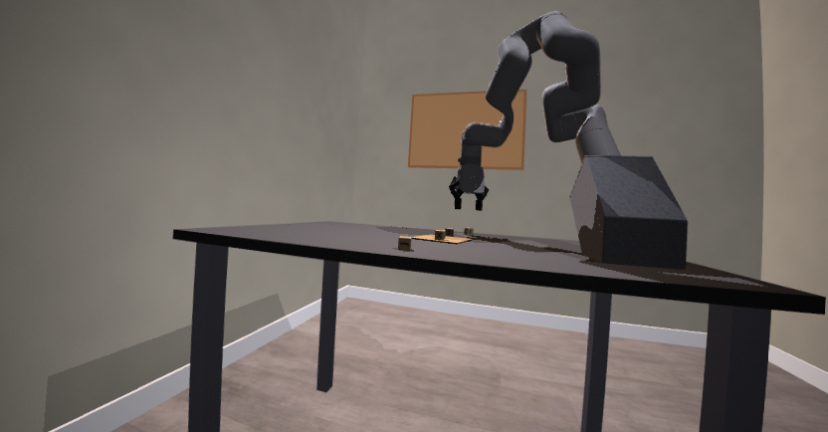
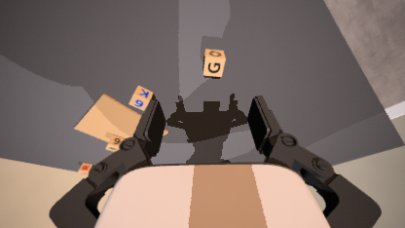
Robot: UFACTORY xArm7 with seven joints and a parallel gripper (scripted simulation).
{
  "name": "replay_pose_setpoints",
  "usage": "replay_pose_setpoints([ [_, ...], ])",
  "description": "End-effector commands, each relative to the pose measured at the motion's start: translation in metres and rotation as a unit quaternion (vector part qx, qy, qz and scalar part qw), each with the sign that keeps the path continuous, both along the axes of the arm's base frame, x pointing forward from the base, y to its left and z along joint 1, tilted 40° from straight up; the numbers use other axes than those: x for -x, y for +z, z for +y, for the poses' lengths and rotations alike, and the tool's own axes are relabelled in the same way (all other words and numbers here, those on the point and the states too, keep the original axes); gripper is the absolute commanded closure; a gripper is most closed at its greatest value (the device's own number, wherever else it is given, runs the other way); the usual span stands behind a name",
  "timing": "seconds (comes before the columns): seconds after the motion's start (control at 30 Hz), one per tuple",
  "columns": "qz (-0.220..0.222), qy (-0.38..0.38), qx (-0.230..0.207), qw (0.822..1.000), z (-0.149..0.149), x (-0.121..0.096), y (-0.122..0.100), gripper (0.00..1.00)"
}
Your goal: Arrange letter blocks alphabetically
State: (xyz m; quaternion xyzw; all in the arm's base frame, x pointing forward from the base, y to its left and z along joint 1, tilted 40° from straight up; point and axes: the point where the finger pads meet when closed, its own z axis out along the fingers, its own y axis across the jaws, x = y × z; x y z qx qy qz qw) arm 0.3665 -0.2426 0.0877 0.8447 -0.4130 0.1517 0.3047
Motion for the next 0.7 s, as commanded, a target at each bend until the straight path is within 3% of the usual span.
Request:
replay_pose_setpoints([
  [0.0,-0.041,-0.045,0.002,0.998,-0.0077,0.005,0.0087,0.0],
  [0.17,-0.049,-0.055,0.002,0.997,-0.0093,0.0063,0.0102,0.0],
  [0.2,-0.049,-0.055,0.002,0.997,-0.0093,0.0063,0.0102,0.37],
  [0.67,-0.049,-0.055,0.002,0.997,-0.0093,0.0063,0.0102,0.37],
])
